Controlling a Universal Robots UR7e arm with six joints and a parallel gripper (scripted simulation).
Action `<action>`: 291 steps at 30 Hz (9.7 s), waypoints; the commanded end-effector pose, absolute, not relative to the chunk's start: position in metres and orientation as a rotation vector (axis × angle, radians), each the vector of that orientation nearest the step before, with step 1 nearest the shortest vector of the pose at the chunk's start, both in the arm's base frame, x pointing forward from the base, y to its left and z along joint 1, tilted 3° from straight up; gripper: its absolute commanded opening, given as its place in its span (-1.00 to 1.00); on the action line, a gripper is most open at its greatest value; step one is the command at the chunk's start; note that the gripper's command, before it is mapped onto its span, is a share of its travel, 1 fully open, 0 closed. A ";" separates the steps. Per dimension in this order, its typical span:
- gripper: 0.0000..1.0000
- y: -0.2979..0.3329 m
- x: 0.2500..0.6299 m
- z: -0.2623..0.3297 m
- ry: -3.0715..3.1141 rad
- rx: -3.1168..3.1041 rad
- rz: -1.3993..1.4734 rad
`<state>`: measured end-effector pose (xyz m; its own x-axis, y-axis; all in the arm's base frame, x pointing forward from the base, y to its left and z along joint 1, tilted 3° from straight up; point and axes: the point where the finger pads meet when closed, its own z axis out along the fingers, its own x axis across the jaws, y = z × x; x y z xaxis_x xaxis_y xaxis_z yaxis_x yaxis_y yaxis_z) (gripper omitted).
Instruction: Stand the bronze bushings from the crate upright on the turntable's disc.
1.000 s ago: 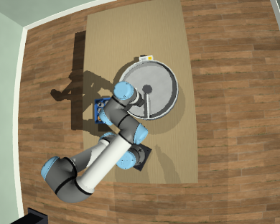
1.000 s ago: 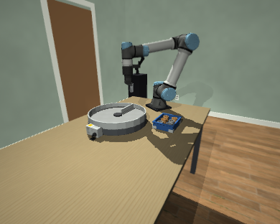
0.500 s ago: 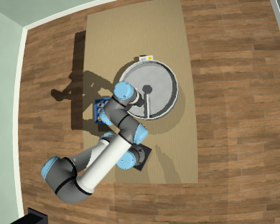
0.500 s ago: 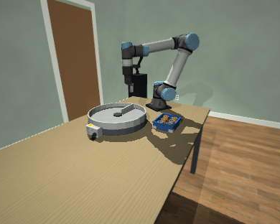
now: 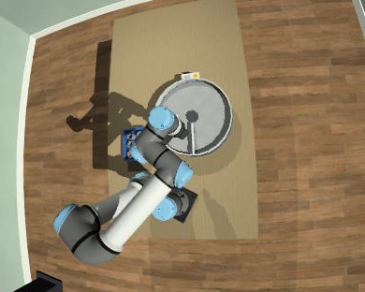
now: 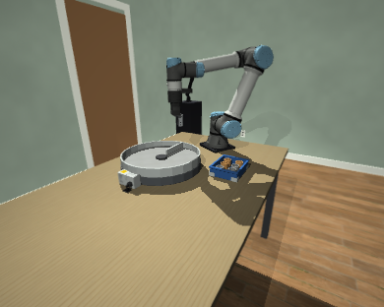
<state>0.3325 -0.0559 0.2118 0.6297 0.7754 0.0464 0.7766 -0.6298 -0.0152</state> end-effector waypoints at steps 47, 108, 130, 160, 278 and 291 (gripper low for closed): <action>-0.28 0.099 0.297 0.167 -1.337 -2.806 -0.056; -0.28 0.223 0.267 0.130 -1.337 -2.806 -0.056; -0.28 0.226 0.268 0.075 -1.337 -2.806 -0.056; -0.28 0.227 0.268 0.071 -1.337 -2.806 -0.056; -1.00 0.228 0.269 0.040 -1.337 -2.806 -0.056; -1.00 0.228 0.269 0.040 -1.337 -2.806 -0.056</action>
